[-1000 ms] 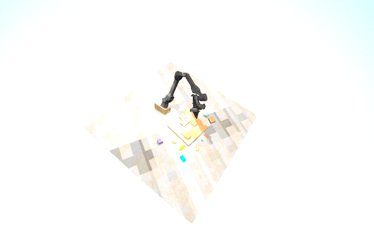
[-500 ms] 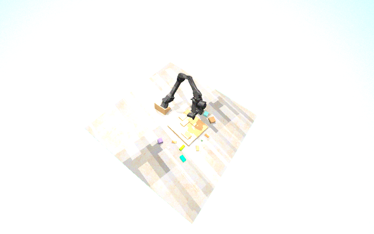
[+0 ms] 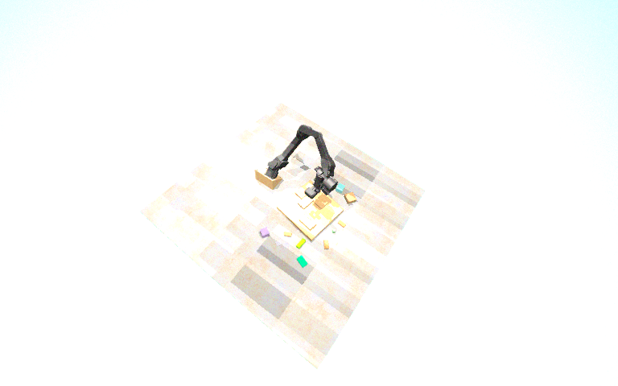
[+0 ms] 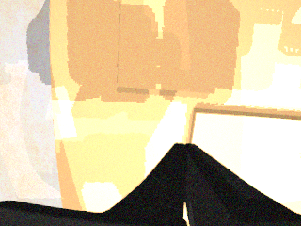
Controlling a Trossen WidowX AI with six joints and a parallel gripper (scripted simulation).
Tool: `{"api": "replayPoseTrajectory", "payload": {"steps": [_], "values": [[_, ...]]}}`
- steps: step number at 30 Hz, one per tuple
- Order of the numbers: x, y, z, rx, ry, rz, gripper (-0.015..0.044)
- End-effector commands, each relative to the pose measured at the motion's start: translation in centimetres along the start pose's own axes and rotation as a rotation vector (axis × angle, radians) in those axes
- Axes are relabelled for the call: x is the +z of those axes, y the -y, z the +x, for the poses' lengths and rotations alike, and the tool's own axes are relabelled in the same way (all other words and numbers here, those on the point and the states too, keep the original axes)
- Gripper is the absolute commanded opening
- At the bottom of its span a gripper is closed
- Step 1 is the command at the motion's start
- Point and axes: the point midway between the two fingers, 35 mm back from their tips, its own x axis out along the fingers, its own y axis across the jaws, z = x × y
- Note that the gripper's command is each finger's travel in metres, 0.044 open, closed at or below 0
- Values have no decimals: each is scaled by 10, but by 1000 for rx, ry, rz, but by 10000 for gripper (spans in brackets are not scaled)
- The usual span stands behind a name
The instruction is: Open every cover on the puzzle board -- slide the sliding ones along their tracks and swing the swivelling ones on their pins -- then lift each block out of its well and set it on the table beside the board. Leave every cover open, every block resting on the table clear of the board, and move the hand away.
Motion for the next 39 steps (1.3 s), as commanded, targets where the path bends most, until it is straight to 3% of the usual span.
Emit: {"api": "replayPoseTrajectory", "payload": {"steps": [1,39], "values": [[-2,-4,3,40,-28,33,0],[-1,-5,19,39,-28,33,0]]}}
